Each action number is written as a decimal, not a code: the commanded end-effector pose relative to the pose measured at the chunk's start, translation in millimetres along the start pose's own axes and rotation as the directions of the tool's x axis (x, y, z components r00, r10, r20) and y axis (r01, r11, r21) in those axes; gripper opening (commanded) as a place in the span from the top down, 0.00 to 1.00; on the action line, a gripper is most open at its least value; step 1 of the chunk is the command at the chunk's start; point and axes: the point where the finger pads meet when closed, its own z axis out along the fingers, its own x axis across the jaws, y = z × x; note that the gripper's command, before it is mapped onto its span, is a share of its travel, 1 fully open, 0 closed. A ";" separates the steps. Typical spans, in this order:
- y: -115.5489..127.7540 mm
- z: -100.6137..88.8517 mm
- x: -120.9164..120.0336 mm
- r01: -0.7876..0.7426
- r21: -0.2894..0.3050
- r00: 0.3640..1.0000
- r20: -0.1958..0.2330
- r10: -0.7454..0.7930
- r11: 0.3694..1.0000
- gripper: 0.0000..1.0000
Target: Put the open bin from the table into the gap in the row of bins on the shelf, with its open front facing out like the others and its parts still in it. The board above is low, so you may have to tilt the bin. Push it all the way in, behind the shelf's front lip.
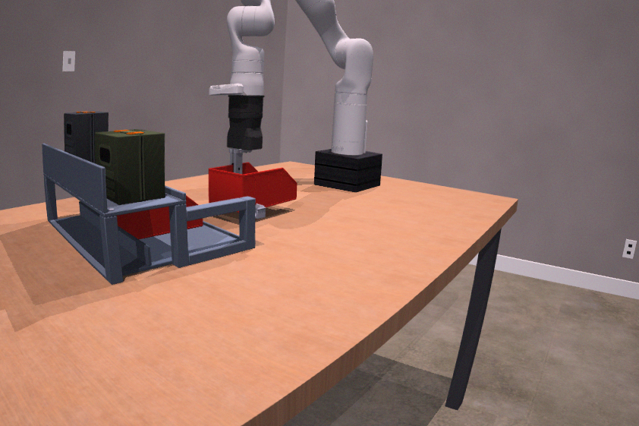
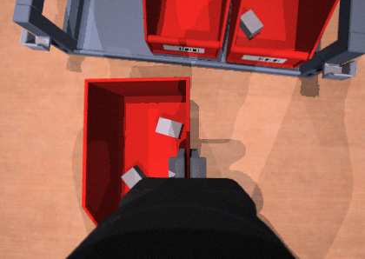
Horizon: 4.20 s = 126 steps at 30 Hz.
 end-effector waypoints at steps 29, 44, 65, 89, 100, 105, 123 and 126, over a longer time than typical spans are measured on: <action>-9.6 1.7 -85.4 -0.114 0.003 0.993 0.000 0.114 0.993 1.00; -10.0 1.8 -89.7 -0.122 0.003 0.993 0.000 0.122 0.993 1.00; -10.0 1.8 -89.7 -0.122 0.003 0.993 0.000 0.122 0.993 1.00; -22.8 1.7 -88.2 -0.122 0.003 0.993 0.000 0.122 0.993 1.00; -45.0 1.5 -85.6 -0.122 0.003 0.993 0.000 0.122 0.993 1.00; -49.4 1.5 -85.0 -0.122 0.003 0.993 0.000 0.122 0.993 1.00; -49.8 1.5 -85.0 -0.122 0.003 0.993 0.000 0.122 0.993 1.00; -49.8 1.5 -85.0 -0.122 0.003 0.993 0.000 0.122 0.993 1.00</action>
